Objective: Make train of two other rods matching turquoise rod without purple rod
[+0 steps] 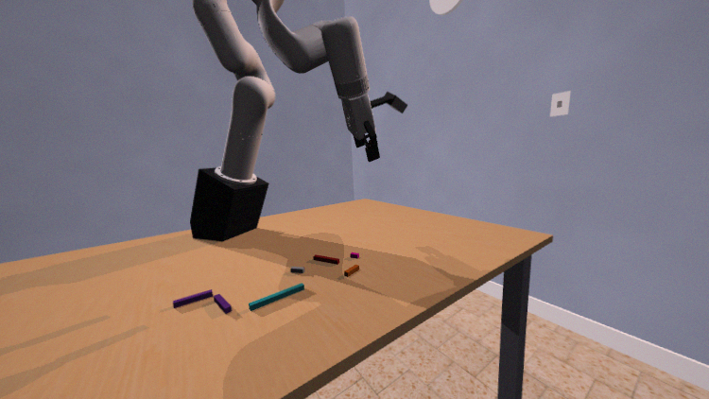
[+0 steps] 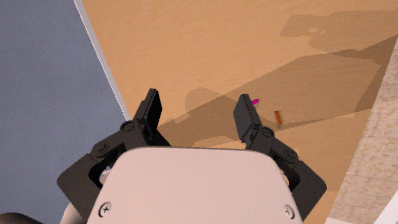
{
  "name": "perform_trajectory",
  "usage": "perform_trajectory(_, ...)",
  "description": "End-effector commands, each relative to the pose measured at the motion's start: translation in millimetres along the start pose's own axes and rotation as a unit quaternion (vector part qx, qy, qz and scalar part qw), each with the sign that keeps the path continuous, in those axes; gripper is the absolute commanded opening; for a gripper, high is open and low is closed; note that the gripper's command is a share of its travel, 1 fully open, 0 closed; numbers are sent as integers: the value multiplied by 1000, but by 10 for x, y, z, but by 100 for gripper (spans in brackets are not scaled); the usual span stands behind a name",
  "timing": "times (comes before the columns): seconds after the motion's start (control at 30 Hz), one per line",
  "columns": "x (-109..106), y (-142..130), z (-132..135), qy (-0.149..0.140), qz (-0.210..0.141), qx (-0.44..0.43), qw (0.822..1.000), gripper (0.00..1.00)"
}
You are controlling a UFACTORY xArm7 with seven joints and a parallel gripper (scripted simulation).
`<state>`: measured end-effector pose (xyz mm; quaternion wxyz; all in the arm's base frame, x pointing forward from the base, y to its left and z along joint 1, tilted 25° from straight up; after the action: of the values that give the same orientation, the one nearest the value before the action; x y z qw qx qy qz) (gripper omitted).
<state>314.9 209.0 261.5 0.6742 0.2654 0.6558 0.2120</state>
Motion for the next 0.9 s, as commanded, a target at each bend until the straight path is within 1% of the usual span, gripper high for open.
perform_trajectory(0.0,91,26,116,-2,5,12,1000,100)
perform_trajectory(0.37,91,26,116,-2,5,12,1000,100)
perform_trajectory(0.43,351,-142,419,-24,-5,64,998,100)
perform_trajectory(0.87,384,-172,460,-28,-8,71,997,100)
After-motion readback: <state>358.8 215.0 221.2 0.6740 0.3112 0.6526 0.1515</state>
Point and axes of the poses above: the point where the finger pads meet when closed, its own x axis out along the fingers, its own z axis across the jaws, y = z × x, the point moved 1 cm from there along -x, back along the fingers, and after that the axes turned 11 degrees about -x, right-handed, at the moved point
